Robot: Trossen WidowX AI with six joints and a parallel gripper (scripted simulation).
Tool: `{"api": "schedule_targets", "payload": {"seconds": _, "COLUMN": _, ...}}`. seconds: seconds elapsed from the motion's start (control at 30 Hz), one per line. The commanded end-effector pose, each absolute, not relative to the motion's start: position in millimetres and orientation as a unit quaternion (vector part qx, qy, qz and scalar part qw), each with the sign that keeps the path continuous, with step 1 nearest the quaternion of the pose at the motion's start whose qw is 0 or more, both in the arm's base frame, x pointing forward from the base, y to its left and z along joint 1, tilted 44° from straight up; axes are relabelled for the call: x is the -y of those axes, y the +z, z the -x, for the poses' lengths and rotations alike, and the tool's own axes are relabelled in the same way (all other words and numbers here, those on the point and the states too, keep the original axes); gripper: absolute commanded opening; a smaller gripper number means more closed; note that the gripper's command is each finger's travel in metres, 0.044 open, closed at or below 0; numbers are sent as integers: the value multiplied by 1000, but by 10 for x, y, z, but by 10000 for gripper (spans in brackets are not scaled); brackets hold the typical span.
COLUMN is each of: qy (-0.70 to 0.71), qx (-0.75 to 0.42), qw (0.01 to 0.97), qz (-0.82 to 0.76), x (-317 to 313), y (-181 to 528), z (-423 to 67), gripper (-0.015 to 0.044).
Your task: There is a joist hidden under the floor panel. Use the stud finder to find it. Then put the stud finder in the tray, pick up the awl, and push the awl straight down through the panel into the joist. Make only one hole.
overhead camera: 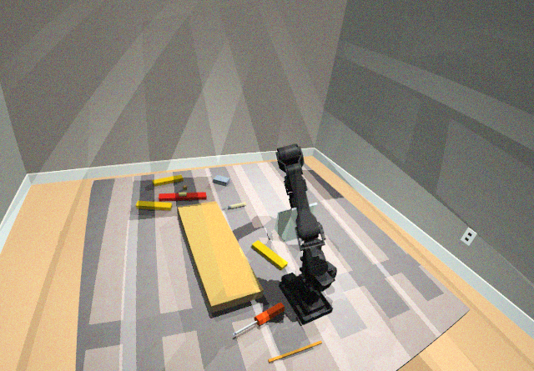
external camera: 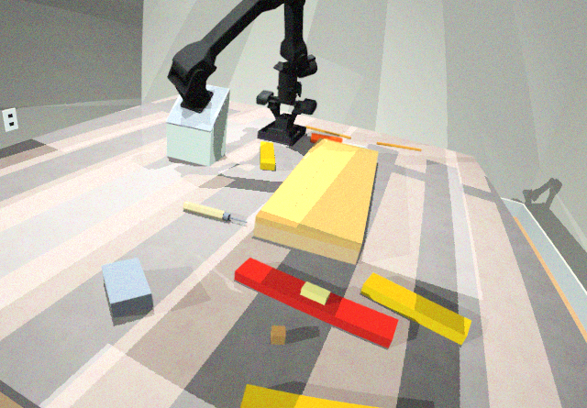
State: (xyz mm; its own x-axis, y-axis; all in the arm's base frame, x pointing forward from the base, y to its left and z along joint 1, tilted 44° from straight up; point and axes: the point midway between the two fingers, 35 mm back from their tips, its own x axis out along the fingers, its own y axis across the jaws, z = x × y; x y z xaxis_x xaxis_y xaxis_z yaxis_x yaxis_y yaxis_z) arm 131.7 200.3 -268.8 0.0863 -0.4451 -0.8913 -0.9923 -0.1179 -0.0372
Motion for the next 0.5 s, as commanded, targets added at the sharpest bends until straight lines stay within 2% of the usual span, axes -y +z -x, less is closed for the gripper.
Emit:
{"api": "schedule_targets", "payload": {"seconds": 0.0, "qy": 381, "qx": -558, "qw": 357, "qz": 645, "x": -1955, "y": -2720, "z": -1315, "gripper": 0}}
{"api": "schedule_targets", "payload": {"seconds": 0.07, "qy": 381, "qx": -558, "qw": 357, "qz": 645, "x": -1953, "y": -2722, "z": -1316, "gripper": 0}}
{"api": "schedule_targets", "payload": {"seconds": 0.47, "qy": 380, "qx": -560, "qw": 358, "qz": 644, "x": -1969, "y": -2713, "z": -1315, "gripper": 315}}
